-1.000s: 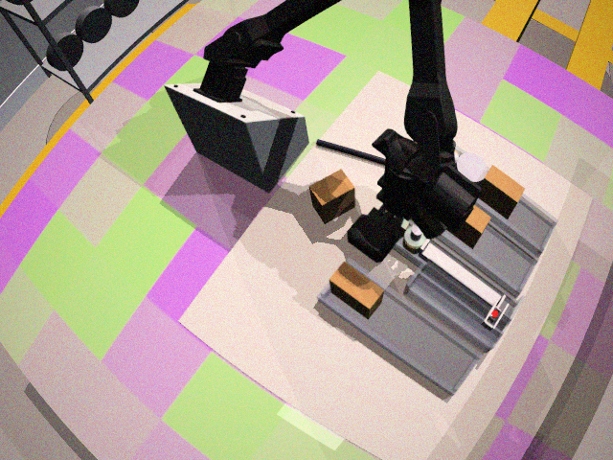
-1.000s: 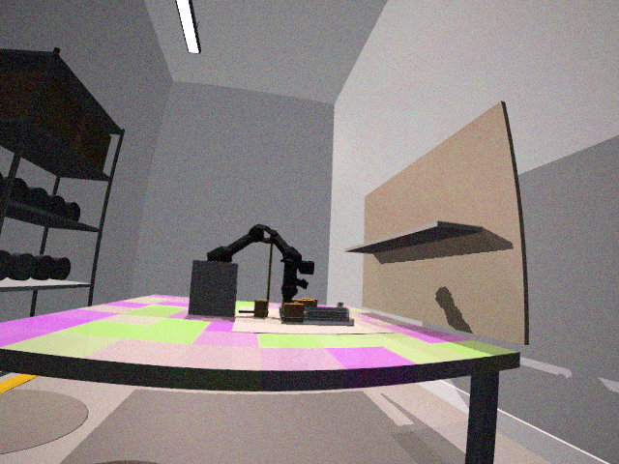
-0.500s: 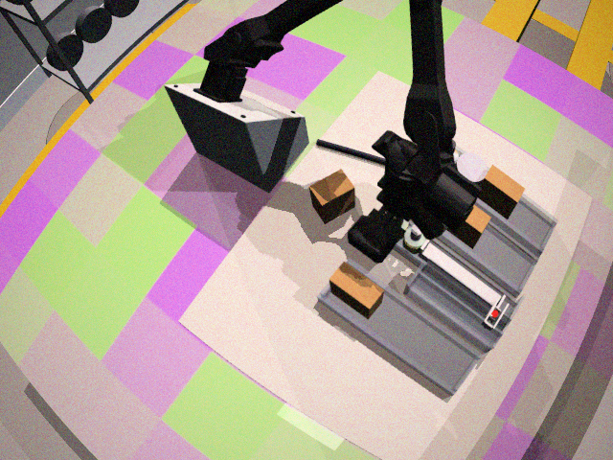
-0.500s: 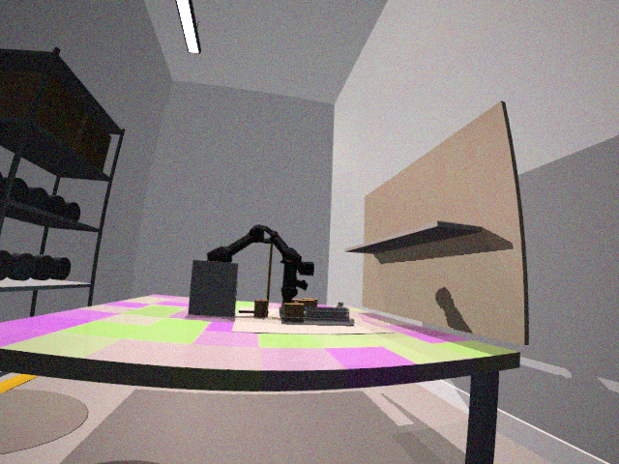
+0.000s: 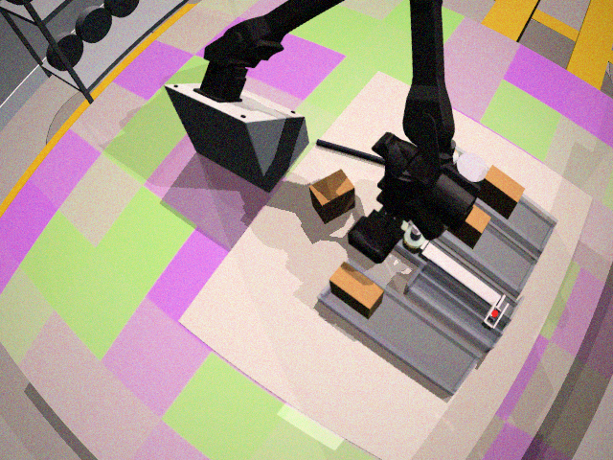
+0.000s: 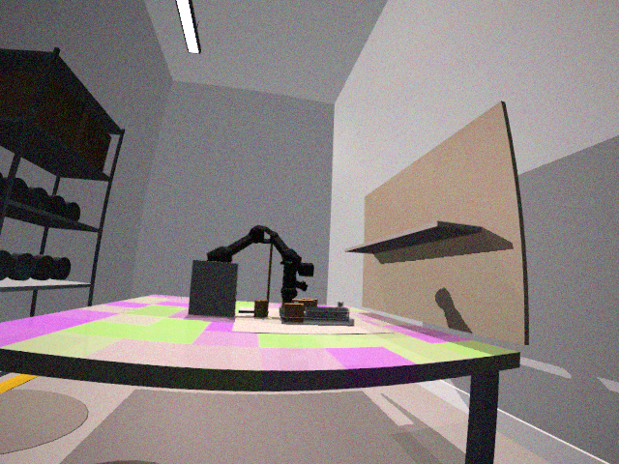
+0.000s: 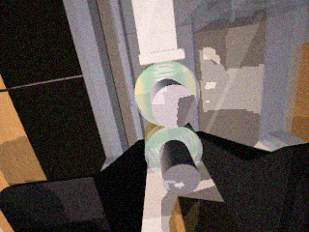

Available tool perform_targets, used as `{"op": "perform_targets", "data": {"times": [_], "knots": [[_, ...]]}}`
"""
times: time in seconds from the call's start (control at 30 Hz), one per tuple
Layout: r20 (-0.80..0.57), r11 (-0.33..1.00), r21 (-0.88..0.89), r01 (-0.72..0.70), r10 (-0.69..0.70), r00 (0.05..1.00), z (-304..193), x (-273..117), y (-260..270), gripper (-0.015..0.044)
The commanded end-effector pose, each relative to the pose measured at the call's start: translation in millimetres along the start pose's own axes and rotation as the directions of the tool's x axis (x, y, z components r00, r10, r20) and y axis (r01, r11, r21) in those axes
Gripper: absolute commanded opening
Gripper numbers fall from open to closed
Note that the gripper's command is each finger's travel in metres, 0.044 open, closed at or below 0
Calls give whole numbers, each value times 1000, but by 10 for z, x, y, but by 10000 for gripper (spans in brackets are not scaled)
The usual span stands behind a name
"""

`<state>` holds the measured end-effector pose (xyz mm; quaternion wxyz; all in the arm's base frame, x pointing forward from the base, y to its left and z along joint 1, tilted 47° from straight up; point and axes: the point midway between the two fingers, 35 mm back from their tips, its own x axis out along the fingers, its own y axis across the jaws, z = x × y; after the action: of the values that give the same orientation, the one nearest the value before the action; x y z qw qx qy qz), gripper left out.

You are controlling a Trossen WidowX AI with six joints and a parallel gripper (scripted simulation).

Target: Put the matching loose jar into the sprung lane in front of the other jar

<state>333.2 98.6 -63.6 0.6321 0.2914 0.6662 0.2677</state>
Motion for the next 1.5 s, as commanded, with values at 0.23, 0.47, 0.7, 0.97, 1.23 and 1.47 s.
{"op": "perform_targets", "data": {"times": [0.23, 0.47, 0.7, 0.97, 1.23, 1.47], "knots": [[8, 1000, -6, -3, 3, 1000, 7, 10, 8, 0], [8, 1000, -5, -3, 3, 1000, -5, 10, 8, 0], [8, 1000, -5, -3, 3, 1000, -17, 11, 8, 0], [8, 1000, -5, -3, 3, 1000, -30, 11, 8, 0], [8, 1000, -5, -3, 3, 1000, -44, 11, 8, 0], [8, 1000, -5, -3, 3, 1000, -55, 11, 7, 0]]}}
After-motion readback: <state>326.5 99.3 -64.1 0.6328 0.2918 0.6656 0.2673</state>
